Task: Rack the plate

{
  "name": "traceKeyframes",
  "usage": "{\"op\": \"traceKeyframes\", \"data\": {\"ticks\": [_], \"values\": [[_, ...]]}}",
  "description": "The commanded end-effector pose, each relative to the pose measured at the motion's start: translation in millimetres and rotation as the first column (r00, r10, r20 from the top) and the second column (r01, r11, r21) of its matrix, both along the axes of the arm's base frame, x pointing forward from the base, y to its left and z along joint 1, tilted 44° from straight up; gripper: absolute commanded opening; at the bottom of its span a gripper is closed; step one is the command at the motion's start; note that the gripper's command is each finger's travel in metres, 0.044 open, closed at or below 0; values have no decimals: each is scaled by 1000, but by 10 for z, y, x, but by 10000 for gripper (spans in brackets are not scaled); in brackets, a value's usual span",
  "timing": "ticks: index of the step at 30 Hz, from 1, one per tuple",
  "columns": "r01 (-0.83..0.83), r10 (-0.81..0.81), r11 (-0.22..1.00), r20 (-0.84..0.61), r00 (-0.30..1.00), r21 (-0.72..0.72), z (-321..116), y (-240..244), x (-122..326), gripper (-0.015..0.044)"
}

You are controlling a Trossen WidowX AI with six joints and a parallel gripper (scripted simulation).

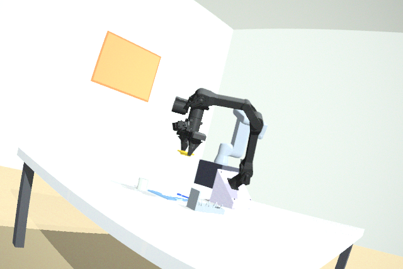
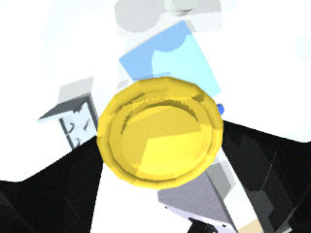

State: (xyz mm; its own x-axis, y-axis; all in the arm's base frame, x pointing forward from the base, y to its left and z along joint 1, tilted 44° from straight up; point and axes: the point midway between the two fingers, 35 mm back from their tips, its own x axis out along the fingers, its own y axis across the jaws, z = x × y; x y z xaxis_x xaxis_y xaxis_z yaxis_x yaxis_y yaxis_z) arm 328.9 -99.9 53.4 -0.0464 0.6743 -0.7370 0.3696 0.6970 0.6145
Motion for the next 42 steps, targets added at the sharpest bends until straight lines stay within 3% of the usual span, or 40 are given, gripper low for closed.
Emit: {"op": "traceKeyframes", "data": {"ticks": [1,17,30,42], "values": [[113,-113,994,-105,988,-6,181,168,-71,0],[474,-480,871,-437,761,-132,731,730,-405,0],[658,-673,685,-619,406,-314,1051,1153,-797,0],[707,-732,510,-679,58,-490,1220,1452,-1168,0]]}}
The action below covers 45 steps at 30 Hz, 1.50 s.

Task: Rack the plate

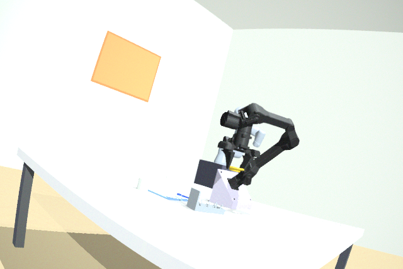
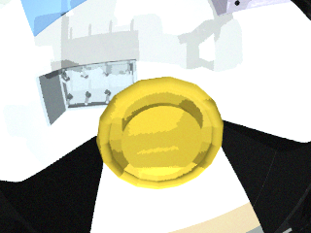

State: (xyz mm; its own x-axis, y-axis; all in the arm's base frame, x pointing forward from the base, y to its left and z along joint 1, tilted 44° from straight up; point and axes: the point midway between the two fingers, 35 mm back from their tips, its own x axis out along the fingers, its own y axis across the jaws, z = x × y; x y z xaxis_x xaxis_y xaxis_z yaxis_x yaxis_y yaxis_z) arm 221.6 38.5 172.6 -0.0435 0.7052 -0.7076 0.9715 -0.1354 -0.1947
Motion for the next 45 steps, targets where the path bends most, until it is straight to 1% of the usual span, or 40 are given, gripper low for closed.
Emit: {"op": "traceKeyframes", "data": {"ticks": [1,8,14,20,32,45], "values": [[60,-60,998,-63,996,2,28,68,-95,0],[47,-48,999,-61,997,-12,1,74,-103,0],[-62,57,989,-39,998,-135,-222,117,-159,0],[-159,160,952,-18,987,-261,-432,141,-194,0],[-280,342,820,34,939,-498,-771,165,-184,0],[-299,508,628,88,857,-718,-1022,207,-98,0]]}}
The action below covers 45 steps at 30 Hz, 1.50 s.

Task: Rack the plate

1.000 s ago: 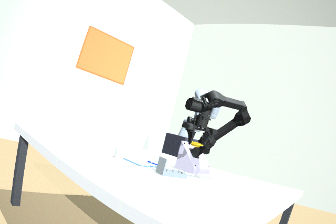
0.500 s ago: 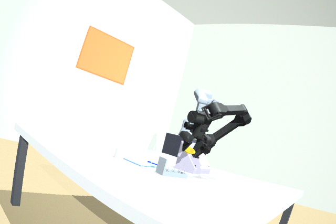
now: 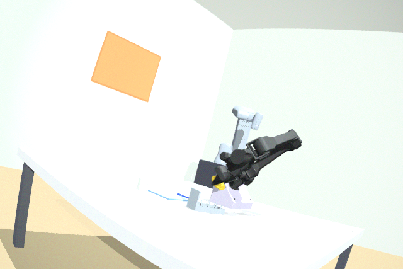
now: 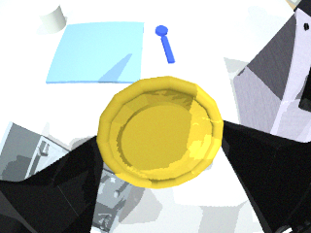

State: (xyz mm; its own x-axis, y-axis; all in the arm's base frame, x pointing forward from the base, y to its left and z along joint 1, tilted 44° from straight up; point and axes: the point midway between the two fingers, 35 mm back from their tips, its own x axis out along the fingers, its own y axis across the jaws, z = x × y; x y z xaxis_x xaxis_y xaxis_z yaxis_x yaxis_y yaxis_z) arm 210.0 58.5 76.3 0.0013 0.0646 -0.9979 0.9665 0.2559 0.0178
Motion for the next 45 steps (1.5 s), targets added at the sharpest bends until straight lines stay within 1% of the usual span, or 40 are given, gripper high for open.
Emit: {"op": "traceKeyframes", "data": {"ticks": [1,11,22,34,45], "values": [[-47,52,996,62,997,-80,-73,12,26,0],[-137,185,963,202,962,-232,-166,102,114,0],[-164,308,909,353,883,-384,-193,218,189,0],[-134,419,854,511,751,-503,-135,384,214,0],[-63,480,827,645,595,-559,-19,531,162,0]]}}
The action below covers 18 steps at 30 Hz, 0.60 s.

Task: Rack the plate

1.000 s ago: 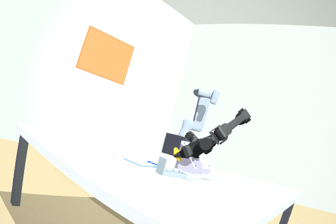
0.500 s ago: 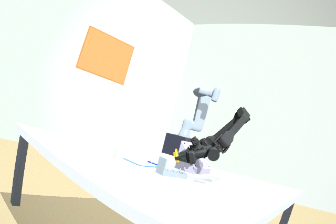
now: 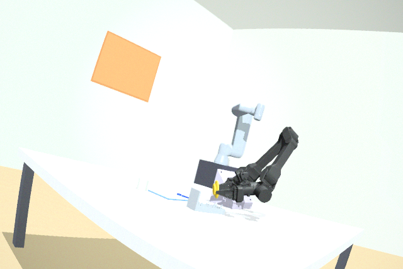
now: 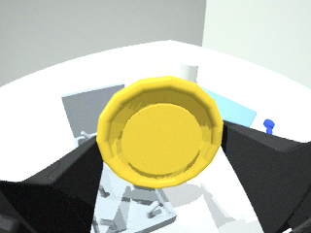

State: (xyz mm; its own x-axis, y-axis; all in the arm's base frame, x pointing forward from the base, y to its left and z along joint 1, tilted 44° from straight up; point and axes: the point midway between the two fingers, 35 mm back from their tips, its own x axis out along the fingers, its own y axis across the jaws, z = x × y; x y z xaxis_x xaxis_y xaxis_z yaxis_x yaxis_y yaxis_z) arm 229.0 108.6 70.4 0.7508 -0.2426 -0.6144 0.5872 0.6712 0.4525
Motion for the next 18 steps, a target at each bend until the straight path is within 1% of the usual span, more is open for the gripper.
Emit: {"op": "traceKeyframes", "data": {"ticks": [1,18], "values": [[-16,17,1000,93,995,-9,53,43,-38,0],[-68,60,998,407,911,5,288,179,-264,0]]}}
